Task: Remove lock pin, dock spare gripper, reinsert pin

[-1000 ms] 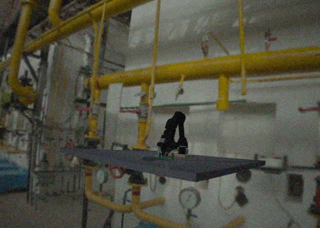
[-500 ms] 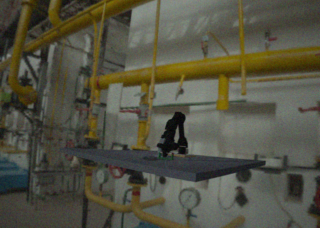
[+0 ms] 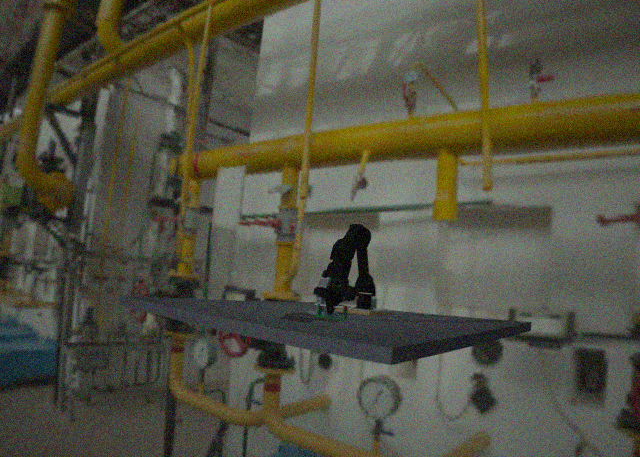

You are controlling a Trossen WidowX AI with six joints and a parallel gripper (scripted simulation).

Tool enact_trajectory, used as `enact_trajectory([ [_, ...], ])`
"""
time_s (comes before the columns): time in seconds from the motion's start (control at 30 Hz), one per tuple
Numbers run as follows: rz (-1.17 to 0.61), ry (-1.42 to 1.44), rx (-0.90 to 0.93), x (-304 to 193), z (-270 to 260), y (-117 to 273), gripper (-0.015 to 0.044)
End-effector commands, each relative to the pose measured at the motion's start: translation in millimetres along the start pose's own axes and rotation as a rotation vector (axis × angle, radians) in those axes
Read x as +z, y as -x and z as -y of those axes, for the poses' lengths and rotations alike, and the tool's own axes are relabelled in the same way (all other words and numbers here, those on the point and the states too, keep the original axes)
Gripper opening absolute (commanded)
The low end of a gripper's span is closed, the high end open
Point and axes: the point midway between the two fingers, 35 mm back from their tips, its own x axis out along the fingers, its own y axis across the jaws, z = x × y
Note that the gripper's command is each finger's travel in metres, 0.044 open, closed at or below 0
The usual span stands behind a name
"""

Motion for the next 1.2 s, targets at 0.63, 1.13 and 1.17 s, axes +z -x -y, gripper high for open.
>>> enact_trajectory([
  [0.63, -0.003, -0.001, -0.004, -16, 1, 59, 0.0000],
  [1.13, 0.002, 0.029, -0.008, -16, -1, 60, 0.0000],
  [1.17, 0.003, 0.043, -0.012, -16, -1, 60, 0.0000],
])
